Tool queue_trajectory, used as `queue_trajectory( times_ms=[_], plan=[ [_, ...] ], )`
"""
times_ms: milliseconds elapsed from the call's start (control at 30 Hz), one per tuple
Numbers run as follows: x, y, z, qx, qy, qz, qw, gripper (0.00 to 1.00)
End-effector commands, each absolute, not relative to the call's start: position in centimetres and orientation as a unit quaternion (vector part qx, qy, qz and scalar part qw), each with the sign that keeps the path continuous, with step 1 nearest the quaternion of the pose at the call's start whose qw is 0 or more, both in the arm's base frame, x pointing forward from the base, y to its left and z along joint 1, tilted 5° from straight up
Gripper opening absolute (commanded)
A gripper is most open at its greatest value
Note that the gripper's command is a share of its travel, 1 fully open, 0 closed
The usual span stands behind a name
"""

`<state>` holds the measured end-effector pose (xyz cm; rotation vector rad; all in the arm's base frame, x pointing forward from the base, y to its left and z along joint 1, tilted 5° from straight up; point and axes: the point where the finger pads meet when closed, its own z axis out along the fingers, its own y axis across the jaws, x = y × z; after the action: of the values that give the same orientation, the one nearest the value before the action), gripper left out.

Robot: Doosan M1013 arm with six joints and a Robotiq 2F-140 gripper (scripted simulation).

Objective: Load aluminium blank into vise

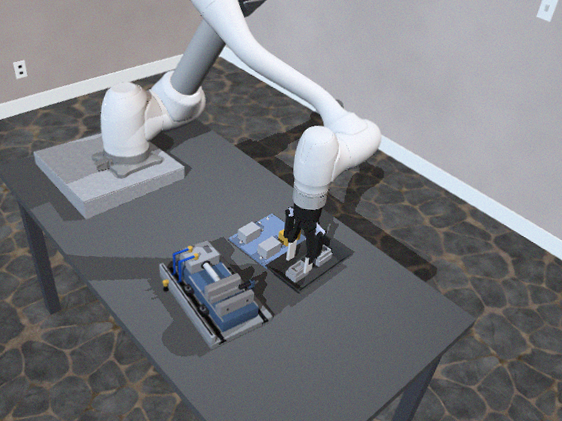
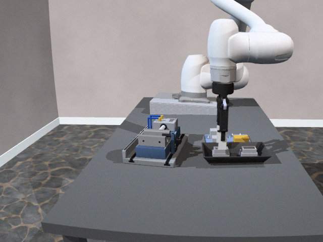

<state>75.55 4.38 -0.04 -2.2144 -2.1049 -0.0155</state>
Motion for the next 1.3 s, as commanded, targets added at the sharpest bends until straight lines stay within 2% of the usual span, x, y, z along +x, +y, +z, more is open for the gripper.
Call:
queue_trajectory(
  times_ms=[0,700,1133,1167,1267],
  plan=[
    [75.6,4.3,1.2,-0.724,-0.688,-0.005,0.043,0.40],
    [76.2,3.6,11.3,-0.724,-0.688,-0.005,0.043,0.40],
    [76.2,3.5,12.8,-0.724,-0.688,-0.005,0.043,0.40],
    [76.2,3.5,12.8,-0.724,-0.688,-0.005,0.043,0.00],
    [76.2,3.5,12.8,-0.724,-0.688,-0.005,0.043,0.00]
  ],
)
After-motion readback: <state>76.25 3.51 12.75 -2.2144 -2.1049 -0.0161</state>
